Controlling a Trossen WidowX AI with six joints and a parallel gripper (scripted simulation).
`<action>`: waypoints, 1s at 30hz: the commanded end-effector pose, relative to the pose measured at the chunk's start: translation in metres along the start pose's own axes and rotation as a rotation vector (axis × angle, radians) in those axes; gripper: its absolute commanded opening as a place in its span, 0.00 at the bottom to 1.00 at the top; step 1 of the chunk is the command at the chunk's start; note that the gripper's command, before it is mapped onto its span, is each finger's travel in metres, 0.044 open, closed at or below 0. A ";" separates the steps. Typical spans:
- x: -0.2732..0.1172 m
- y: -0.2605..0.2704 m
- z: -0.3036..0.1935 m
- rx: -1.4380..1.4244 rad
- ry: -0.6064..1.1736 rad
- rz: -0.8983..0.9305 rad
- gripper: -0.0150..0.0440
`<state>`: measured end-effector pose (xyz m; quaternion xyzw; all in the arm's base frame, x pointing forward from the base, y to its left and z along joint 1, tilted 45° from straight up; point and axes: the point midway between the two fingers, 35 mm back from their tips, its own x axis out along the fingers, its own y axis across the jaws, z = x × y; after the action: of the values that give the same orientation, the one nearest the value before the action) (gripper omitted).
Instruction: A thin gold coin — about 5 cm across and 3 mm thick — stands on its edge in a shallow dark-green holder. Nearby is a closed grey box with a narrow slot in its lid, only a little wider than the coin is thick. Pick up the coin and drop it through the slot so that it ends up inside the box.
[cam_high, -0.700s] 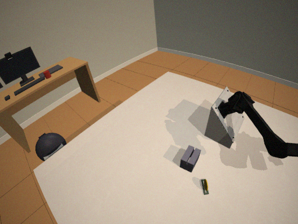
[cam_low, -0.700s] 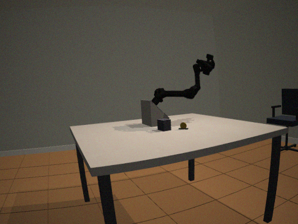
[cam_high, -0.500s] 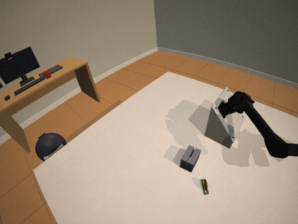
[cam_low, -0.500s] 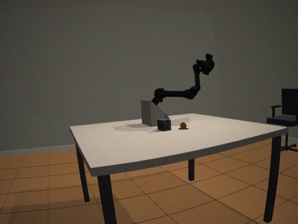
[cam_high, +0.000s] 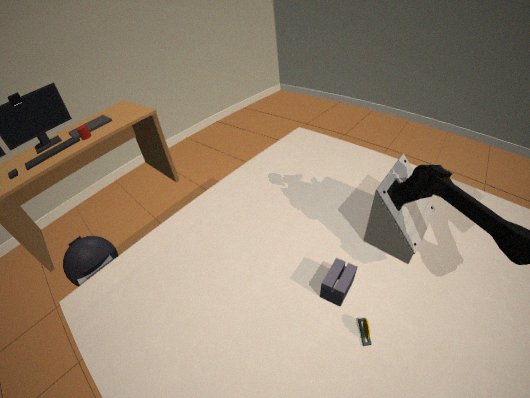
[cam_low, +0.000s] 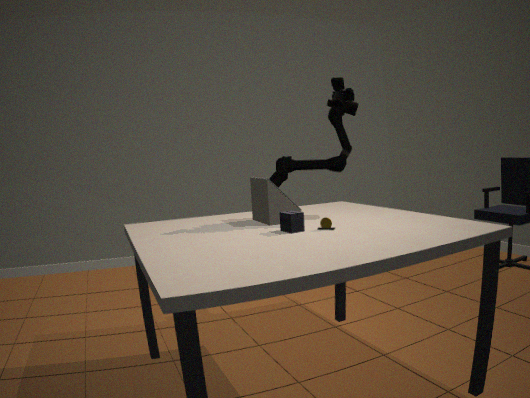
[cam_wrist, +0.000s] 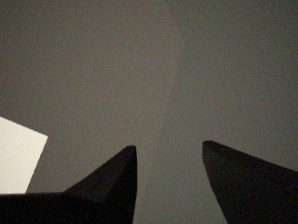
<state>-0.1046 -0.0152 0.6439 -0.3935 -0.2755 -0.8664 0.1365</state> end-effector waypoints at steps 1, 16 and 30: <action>0.000 0.040 -0.042 -0.026 0.108 0.159 0.53; -0.095 0.202 -0.153 -0.064 0.419 0.837 0.53; -0.293 0.300 -0.172 -0.026 0.568 1.577 0.53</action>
<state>0.0806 -0.3453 0.4726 -0.2508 0.1006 -0.6436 0.7161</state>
